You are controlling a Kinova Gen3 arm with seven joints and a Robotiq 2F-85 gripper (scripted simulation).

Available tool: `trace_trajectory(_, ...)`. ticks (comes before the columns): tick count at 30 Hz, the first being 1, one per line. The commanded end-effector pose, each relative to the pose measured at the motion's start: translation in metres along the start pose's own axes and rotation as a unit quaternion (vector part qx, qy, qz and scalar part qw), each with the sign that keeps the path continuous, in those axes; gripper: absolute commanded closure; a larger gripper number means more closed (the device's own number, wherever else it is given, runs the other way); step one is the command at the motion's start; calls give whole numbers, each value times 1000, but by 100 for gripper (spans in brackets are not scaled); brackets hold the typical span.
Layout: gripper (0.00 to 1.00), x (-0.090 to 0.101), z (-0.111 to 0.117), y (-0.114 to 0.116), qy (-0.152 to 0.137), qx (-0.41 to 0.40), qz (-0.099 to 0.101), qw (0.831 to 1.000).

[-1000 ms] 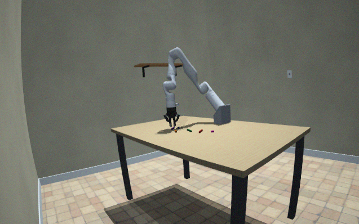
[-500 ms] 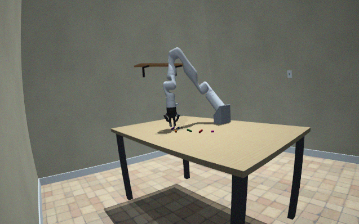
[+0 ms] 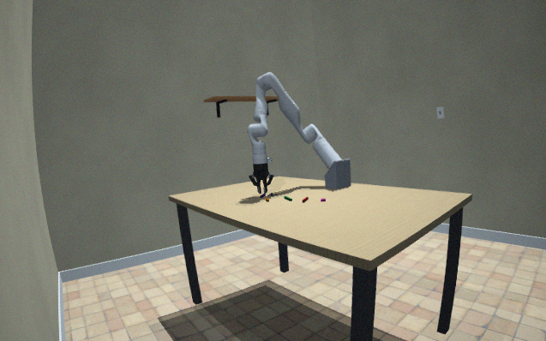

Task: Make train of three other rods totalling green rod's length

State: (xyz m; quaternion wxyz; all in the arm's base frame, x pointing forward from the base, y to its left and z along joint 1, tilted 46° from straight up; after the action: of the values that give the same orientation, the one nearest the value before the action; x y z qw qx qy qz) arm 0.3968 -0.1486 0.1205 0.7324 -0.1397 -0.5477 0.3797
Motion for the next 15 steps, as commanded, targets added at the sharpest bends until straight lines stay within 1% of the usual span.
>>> trace_trajectory(1,76,-2,0,0,0,0,0,1000)
trace_trajectory(15,76,-13,0,0,0,0,0,1000)
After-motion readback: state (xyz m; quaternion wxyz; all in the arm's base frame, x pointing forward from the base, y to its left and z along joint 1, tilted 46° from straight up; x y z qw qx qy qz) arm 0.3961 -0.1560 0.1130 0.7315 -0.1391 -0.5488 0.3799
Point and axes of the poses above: the point where the finger pads meet when closed, its own x axis back along the fingers, its own y axis across the jaws, z = x × y, the point moved 10 cm from there along x, back along the fingers, and after that the axes turned 9 degrees about -x, right-handed, at the moved point
